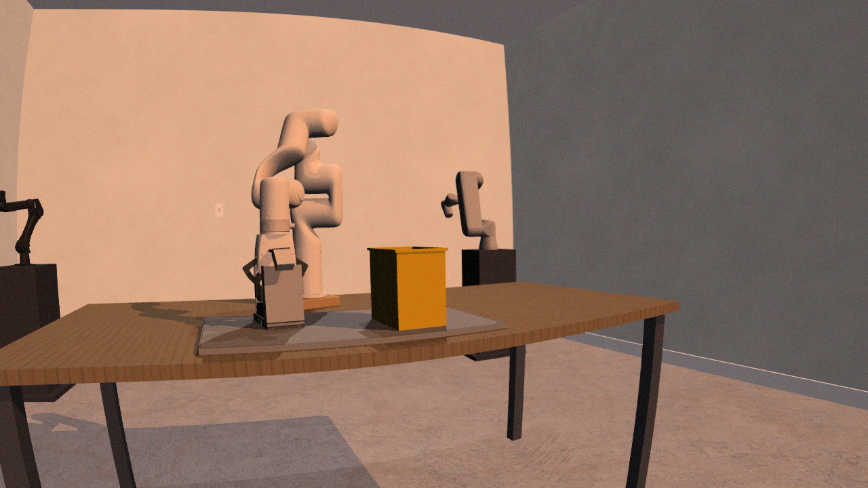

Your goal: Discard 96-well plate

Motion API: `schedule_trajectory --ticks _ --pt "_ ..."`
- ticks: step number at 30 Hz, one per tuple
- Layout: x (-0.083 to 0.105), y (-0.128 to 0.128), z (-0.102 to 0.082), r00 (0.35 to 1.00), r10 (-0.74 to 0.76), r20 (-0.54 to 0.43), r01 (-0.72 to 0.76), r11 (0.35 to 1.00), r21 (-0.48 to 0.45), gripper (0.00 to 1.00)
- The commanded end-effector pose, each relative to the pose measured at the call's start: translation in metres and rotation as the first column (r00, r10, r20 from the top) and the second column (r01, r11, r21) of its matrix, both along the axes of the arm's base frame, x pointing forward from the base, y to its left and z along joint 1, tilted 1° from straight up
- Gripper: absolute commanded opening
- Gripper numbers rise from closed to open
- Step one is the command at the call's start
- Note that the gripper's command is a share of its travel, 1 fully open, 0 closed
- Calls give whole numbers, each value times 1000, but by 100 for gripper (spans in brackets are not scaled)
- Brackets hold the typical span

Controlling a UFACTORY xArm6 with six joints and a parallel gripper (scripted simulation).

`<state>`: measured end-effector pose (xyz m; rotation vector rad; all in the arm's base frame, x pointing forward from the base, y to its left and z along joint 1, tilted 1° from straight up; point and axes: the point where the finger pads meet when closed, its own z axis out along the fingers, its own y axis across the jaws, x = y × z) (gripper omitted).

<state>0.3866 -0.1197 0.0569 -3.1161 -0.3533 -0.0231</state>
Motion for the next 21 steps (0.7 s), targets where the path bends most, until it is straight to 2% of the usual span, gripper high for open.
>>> schedule_trajectory --ticks 1,21 --pt "1 0 -1 1000 0 4 0 1000 -1 100" --pt "2 0 -13 1000 0 4 0 1000 -1 100"
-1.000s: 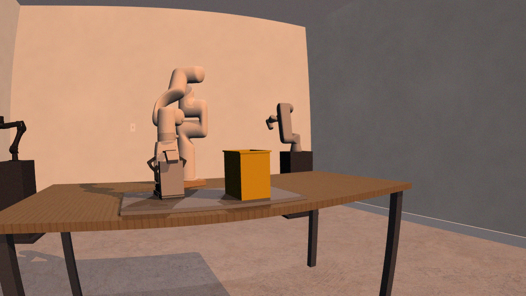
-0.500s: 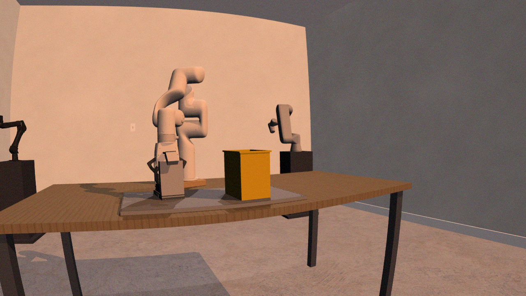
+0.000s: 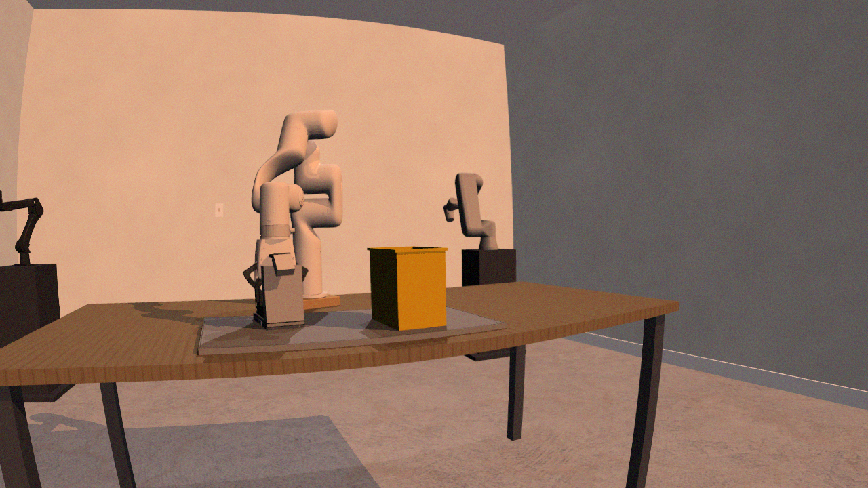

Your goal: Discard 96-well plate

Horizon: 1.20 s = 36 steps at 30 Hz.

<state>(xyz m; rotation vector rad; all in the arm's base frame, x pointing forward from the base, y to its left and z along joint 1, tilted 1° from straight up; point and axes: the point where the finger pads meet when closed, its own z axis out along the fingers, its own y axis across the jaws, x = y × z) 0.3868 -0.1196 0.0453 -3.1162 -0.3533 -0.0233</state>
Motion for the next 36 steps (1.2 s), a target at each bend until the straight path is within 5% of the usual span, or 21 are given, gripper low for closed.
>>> schedule_trajectory --ticks 1,28,29,36 --pt "1 0 -2 1000 0 4 0 1000 -1 100" --pt "1 0 -6 1000 0 4 0 1000 -1 100" --pt "1 0 -6 1000 0 4 0 1000 -1 0" --pt "1 0 -6 1000 0 4 0 1000 -1 0"
